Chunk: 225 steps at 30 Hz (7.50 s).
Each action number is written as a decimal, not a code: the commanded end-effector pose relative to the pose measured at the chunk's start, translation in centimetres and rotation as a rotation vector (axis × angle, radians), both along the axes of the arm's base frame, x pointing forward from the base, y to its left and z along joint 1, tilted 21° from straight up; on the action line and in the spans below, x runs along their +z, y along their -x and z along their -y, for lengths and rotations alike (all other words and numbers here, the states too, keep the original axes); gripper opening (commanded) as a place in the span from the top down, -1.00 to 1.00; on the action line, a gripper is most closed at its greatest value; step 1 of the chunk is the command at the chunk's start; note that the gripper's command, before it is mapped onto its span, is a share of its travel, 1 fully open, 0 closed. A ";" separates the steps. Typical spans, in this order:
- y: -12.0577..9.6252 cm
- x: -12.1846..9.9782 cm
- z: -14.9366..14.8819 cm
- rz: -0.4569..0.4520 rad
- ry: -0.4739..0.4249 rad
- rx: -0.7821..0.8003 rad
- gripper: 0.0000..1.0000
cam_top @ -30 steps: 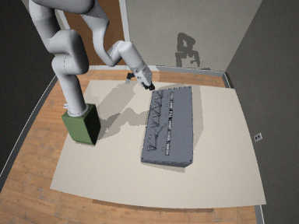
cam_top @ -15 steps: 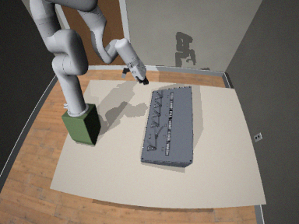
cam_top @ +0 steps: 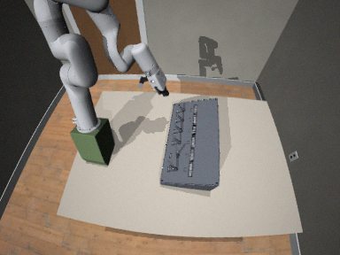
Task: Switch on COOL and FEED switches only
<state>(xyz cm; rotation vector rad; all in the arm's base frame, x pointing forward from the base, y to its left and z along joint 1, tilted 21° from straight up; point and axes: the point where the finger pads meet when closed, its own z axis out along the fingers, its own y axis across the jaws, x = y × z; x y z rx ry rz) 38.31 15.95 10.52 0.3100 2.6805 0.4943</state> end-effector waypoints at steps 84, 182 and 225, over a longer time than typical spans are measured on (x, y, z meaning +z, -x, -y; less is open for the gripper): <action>-4.3 -9.0 -2.9 -0.025 0.023 -0.004 1.00; -7.0 -9.0 -2.5 -0.025 0.023 -0.004 1.00; -8.2 -8.5 -2.1 -0.025 0.023 -0.004 1.00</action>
